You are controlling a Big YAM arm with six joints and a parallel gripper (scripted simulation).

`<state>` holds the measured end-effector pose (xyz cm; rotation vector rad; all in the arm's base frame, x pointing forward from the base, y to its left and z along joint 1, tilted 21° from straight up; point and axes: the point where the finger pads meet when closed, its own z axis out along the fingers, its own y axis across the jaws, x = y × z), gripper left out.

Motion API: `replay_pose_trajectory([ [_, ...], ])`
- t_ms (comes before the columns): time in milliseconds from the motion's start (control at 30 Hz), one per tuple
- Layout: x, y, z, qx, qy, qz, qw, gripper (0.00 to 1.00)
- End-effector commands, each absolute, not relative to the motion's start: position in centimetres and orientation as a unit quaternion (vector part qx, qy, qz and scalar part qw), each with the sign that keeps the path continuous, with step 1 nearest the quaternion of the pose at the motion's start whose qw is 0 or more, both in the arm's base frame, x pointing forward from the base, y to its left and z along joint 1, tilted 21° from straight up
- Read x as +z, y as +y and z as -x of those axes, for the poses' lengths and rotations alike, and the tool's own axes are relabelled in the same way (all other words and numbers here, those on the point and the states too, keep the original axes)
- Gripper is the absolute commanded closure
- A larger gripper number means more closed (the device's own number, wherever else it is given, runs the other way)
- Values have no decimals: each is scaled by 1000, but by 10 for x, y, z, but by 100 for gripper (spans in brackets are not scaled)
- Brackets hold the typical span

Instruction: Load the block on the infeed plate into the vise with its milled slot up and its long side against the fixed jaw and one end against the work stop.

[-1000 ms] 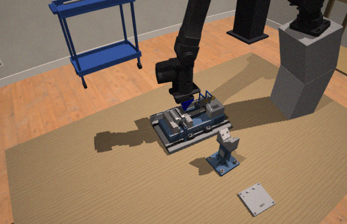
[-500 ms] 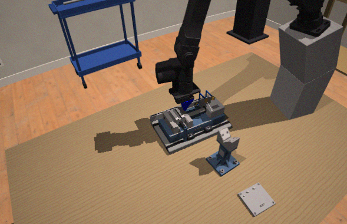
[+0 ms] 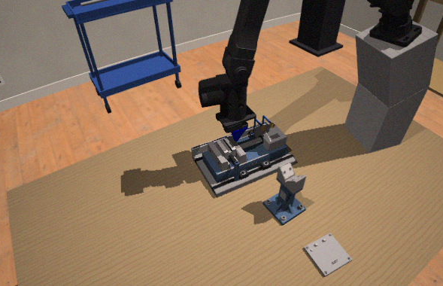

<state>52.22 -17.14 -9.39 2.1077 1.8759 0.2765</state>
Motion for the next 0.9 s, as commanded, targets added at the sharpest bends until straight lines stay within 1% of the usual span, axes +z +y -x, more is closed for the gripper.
replay_pose_trajectory([
  [0, -88, -170, -538, 103, 653, -732, 164, 100],
  [867, -87, -170, -537, 102, 653, -733, 164, 100],
])
